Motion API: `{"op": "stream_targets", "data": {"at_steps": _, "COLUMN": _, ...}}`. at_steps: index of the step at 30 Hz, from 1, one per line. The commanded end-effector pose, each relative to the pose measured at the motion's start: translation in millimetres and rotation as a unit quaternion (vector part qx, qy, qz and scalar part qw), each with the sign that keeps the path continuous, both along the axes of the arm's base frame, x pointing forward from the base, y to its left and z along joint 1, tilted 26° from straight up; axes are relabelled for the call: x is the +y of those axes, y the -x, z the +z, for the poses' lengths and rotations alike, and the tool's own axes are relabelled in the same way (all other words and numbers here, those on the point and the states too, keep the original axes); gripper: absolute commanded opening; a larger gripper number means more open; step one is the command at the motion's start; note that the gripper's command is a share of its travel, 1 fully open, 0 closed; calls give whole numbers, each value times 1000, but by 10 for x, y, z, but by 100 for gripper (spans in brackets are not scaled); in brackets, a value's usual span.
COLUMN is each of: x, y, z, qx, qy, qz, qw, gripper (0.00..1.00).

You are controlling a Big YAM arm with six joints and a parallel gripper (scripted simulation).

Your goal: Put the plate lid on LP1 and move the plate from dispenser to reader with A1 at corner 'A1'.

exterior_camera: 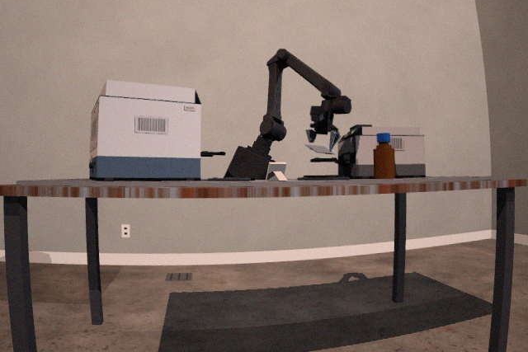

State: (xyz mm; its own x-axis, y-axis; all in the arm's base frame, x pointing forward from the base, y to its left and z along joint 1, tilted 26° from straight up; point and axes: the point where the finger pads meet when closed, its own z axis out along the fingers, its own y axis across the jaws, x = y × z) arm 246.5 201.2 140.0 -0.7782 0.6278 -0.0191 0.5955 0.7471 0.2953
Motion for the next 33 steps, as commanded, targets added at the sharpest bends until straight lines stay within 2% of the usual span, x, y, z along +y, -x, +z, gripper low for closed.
{"op": "stream_targets", "data": {"at_steps": 1, "x": 54, "y": -265, "z": 202, "qx": -21, "qy": -14, "qz": 1, "qw": 1000, "gripper": 86}}
{"op": "stream_targets", "data": {"at_steps": 7, "x": -24, "y": -300, "z": 224, "qx": -11, "qy": -14, "qz": -25, "qw": 1000, "gripper": 86}}
{"op": "stream_targets", "data": {"at_steps": 14, "x": -252, "y": -370, "z": 49, "qx": 9, "qy": -2, "qz": -39, "qw": 999, "gripper": 86}}
{"op": "stream_targets", "data": {"at_steps": 24, "x": -386, "y": -534, "z": 147, "qx": 17, "qy": -16, "qz": -94, "qw": 995, "gripper": 86}}
{"op": "stream_targets", "data": {"at_steps": 29, "x": -514, "y": -608, "z": 33, "qx": 14, "qy": -10, "qz": -77, "qw": 997, "gripper": 86}}
{"op": "stream_targets", "data": {"at_steps": 33, "x": -626, "y": -650, "z": 2, "qx": 29, "qy": -12, "qz": -105, "qw": 994, "gripper": 86}}
